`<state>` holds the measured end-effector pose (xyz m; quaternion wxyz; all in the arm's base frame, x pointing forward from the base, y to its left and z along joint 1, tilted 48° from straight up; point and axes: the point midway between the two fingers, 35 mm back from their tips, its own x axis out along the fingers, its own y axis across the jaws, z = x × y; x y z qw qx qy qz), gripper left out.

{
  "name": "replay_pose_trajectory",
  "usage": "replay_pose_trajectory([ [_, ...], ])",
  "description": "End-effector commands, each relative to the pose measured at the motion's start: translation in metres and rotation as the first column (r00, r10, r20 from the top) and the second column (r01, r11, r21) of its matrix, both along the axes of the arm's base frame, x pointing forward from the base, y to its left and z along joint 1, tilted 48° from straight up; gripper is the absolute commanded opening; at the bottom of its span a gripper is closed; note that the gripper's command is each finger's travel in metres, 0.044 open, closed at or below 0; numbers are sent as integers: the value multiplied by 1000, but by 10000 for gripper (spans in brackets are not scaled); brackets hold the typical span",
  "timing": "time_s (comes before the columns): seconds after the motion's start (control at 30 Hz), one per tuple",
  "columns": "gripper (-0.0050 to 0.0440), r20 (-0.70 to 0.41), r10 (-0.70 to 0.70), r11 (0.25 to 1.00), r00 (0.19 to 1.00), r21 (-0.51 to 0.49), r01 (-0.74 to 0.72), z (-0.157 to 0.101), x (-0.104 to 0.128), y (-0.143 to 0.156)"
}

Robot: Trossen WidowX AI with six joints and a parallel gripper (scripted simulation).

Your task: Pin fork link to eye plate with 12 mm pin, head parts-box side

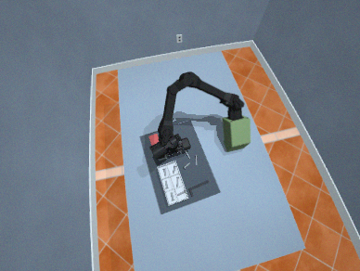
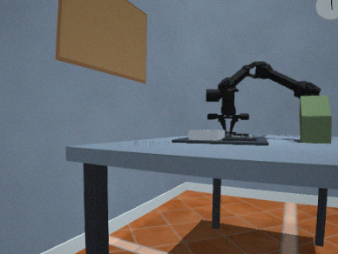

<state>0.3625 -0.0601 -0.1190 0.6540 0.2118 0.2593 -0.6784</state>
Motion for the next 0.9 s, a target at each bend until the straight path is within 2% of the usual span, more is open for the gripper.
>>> replay_pose_trajectory([
  [0.0, -50, 37, -10, 999, 999, -39, 11, 21, 8, -11],
  [0.2, -50, 37, -10, 999, 999, -39, 11, 21, 8, -11],
  [0.23, 150, 37, -10, 999, 999, -39, 11, 21, 8, -11],
  [0.87, 150, 38, -9, 999, 999, -38, 10, 22, 9, -11],
])
